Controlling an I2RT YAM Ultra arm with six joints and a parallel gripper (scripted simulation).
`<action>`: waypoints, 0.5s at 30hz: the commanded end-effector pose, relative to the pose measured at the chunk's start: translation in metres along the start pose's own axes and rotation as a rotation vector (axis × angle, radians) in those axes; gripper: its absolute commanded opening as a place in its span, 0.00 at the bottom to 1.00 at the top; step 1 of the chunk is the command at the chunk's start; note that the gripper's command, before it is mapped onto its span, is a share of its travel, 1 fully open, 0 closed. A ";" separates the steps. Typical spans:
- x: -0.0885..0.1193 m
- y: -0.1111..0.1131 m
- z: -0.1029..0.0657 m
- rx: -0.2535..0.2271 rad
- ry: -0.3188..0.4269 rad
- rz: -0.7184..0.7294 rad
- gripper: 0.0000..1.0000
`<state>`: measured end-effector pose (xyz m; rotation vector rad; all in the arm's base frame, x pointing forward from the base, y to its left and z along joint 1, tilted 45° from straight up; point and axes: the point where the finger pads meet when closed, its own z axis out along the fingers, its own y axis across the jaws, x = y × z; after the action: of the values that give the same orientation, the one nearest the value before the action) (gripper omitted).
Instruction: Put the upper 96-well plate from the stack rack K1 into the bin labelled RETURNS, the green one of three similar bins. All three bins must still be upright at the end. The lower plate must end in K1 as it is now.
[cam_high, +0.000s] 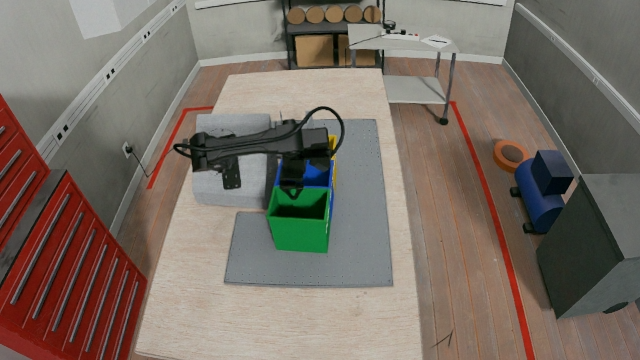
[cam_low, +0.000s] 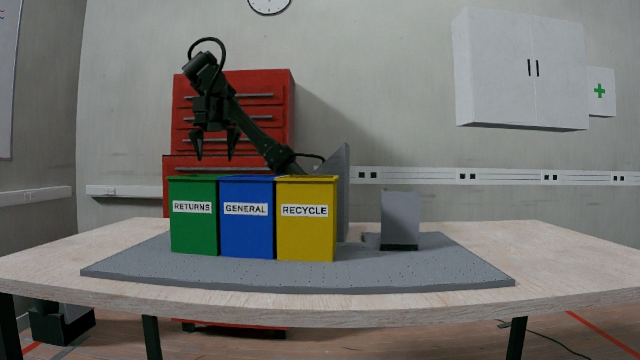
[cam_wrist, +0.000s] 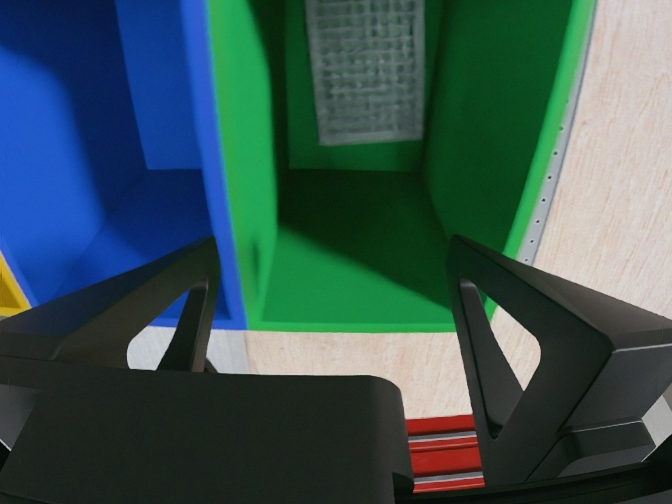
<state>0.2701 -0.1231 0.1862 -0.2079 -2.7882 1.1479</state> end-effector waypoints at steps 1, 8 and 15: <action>-0.005 0.022 -0.005 -0.009 -0.026 0.014 0.82; -0.002 0.038 -0.005 -0.008 -0.025 0.014 0.82; 0.003 0.061 -0.005 -0.007 -0.025 0.015 0.82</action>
<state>0.2663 -0.0927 0.1581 -0.2080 -2.7861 1.1522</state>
